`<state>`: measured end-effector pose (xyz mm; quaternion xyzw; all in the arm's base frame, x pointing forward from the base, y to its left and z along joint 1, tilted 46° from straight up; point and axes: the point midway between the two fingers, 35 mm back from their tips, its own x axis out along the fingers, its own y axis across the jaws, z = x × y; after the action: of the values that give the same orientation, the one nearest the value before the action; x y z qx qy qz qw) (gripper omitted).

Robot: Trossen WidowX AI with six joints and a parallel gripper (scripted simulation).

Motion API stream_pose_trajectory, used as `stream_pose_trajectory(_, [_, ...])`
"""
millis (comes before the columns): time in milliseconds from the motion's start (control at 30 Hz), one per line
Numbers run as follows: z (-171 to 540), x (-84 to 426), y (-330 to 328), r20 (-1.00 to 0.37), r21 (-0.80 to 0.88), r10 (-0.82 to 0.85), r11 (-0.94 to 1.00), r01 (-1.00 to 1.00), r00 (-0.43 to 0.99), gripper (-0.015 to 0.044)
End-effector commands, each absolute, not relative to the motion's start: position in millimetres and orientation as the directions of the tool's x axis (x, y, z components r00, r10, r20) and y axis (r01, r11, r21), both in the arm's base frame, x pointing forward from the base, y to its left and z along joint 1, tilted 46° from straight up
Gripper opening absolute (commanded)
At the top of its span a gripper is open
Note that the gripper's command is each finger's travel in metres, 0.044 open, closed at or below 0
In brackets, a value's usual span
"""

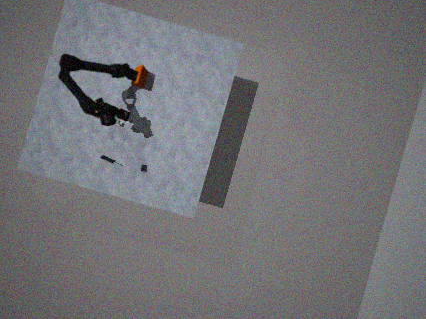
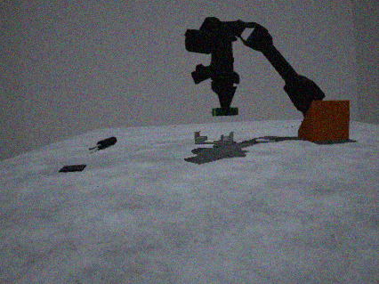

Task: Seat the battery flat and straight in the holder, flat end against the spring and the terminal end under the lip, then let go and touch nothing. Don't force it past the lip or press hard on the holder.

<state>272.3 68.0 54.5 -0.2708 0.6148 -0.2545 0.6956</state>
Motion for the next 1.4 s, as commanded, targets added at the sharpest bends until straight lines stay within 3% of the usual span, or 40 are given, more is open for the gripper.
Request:
stream_pose_trajectory(0, [62,292,67,-0.715,-0.663,-0.689,0.722,0.198,0.118,0.0066])
stream_pose_trajectory(133, [69,306,63,-0.715,-0.622,-0.688,0.707,0.336,0.125,0.0066])
stream_pose_trajectory(1367, [40,315,34,-0.614,-0.613,-0.681,0.73,0.302,0.399,0.0066])
